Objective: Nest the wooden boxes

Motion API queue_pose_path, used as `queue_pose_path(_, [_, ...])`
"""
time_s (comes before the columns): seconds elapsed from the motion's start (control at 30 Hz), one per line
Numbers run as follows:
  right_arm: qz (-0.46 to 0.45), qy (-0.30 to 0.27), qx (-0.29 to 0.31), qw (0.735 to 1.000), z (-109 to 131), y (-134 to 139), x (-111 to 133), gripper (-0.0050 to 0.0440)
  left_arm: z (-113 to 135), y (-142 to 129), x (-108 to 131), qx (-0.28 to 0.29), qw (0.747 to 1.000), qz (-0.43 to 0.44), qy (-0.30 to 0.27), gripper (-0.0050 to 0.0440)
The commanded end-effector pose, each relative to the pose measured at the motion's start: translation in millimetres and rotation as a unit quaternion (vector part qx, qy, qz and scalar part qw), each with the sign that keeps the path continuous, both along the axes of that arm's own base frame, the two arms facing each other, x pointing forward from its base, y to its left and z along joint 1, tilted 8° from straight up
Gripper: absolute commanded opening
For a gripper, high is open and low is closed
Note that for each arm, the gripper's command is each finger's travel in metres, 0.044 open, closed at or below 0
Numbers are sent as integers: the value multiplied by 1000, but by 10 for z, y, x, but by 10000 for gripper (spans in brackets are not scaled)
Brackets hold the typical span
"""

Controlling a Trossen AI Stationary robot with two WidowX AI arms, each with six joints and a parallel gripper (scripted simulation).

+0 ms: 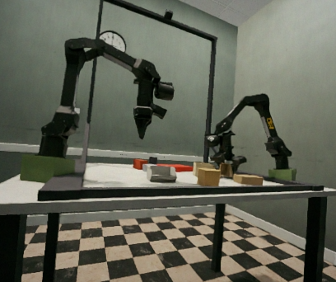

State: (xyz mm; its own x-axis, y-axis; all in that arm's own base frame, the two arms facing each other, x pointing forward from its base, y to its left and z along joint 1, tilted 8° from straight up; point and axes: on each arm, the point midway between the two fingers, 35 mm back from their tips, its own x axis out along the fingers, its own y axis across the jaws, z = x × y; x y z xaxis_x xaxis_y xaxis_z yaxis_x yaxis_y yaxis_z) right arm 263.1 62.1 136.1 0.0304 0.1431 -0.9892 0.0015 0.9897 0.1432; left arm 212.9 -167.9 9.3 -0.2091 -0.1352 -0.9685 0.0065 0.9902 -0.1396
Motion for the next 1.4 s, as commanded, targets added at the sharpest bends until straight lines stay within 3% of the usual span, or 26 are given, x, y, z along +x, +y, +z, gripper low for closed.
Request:
queue_pose_path(0.0, [1,-9,0,1000,54,-2,35,400,78,-11,-13,-5,999,6,-46,0])
queue_pose_path(0.43, [1,-9,0,1000,54,-2,35,400,100,-7,-108,-7,988,23,-149,-5])
queue_pose_path(0.63, [1,-9,0,1000,54,-2,35,400,102,-6,-167,-7,977,32,-209,-50])
queue_pose_path(0.77, [1,-9,0,1000,54,-2,35,400,100,-5,-172,-7,976,32,-214,-50])
queue_pose_path(1.13, [1,-9,0,1000,54,-2,35,400,85,-7,-283,-8,945,49,-324,-50])
queue_pose_path(1.37, [1,-9,0,1000,54,-2,35,400,74,-9,-314,-8,933,54,-356,-50])
